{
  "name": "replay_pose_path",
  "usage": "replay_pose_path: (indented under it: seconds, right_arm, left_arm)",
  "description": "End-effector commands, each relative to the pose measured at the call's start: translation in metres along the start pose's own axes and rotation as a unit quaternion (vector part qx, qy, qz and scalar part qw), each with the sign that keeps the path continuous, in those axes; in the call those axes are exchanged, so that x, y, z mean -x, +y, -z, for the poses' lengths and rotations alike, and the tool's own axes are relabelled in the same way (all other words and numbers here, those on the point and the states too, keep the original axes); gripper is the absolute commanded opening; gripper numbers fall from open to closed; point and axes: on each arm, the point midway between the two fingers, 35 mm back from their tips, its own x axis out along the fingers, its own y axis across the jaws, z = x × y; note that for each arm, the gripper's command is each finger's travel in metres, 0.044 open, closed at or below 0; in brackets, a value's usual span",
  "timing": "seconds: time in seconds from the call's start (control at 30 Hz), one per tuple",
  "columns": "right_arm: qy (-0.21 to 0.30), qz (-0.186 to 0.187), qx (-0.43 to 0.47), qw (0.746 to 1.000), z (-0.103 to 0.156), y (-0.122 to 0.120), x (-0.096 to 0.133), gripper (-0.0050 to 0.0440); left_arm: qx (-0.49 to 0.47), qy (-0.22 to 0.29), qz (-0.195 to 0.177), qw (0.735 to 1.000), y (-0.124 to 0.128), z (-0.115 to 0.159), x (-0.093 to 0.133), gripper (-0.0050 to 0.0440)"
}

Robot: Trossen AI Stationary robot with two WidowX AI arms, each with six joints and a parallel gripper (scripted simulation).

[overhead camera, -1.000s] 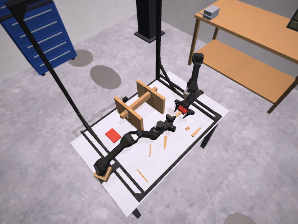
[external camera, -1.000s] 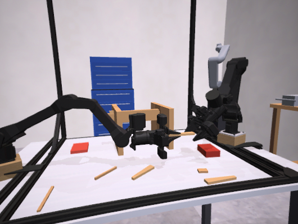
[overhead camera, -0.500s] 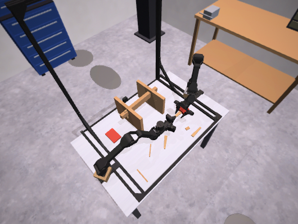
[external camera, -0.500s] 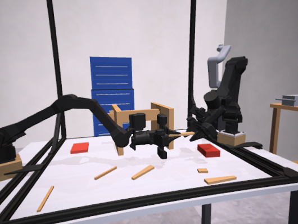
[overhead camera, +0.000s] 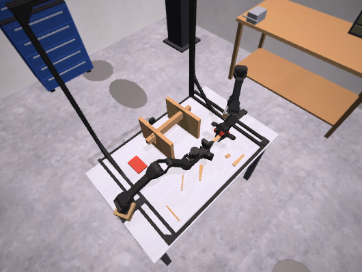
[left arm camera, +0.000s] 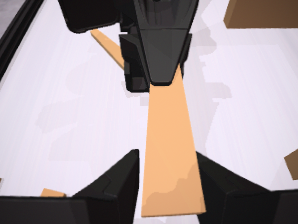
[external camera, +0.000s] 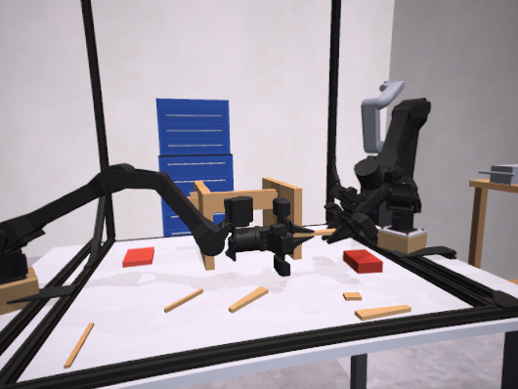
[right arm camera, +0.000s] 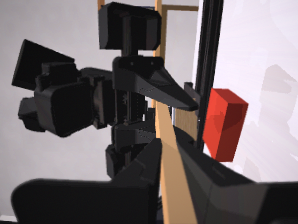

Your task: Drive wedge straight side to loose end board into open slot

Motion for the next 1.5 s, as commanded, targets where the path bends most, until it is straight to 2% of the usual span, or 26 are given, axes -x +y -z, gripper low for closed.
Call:
replay_pose_path:
  seconds: [0.0, 0.23, 0.3, 0.37, 0.57, 0.93, 1.07, 1.37, 1.47]
  right_arm:
    - [0.000, -0.001, 0.000, 1.000, 0.000, 0.001, 0.000, 0.0000]
    - [0.000, -0.001, 0.000, 1.000, 0.000, 0.001, 0.000, 0.0000]
    - [0.000, -0.001, 0.000, 1.000, 0.000, 0.001, 0.000, 0.0048]
    - [0.000, -0.001, 0.000, 1.000, 0.000, 0.001, 0.000, 0.0048]
    - [0.000, -0.001, 0.000, 1.000, 0.000, 0.001, 0.000, 0.0192]
    - [0.000, -0.001, 0.000, 1.000, 0.000, 0.001, 0.001, 0.0197]
    - [0.000, 0.000, -0.001, 1.000, -0.001, -0.001, 0.025, 0.0197]
    - [0.000, 0.002, -0.003, 1.000, 0.001, -0.004, 0.099, 0.0197]
    - [0.000, 0.002, -0.003, 1.000, 0.001, -0.004, 0.105, 0.0197]
  left_arm:
    - [-0.001, 0.000, 0.000, 1.000, 0.000, 0.000, 0.000, 0.0103]
    - [-0.001, 0.000, 0.000, 1.000, 0.000, 0.000, 0.000, 0.0056]
    - [-0.001, 0.000, 0.000, 1.000, 0.000, 0.000, 0.000, 0.0008]
    - [-0.001, 0.000, 0.000, 1.000, 0.000, 0.000, 0.000, 0.0008]
    - [-0.001, 0.000, 0.000, 1.000, 0.000, 0.000, 0.000, 0.0000]
    - [-0.001, 0.000, 0.000, 1.000, 0.000, 0.000, 0.000, 0.0000]
    - [-0.001, 0.000, 0.000, 1.000, 0.000, 0.000, 0.000, 0.0000]
    - [-0.001, 0.000, 0.000, 1.000, 0.000, 0.000, 0.000, 0.0000]
    - [-0.001, 0.000, 0.000, 1.000, 0.000, 0.000, 0.000, 0.0000]
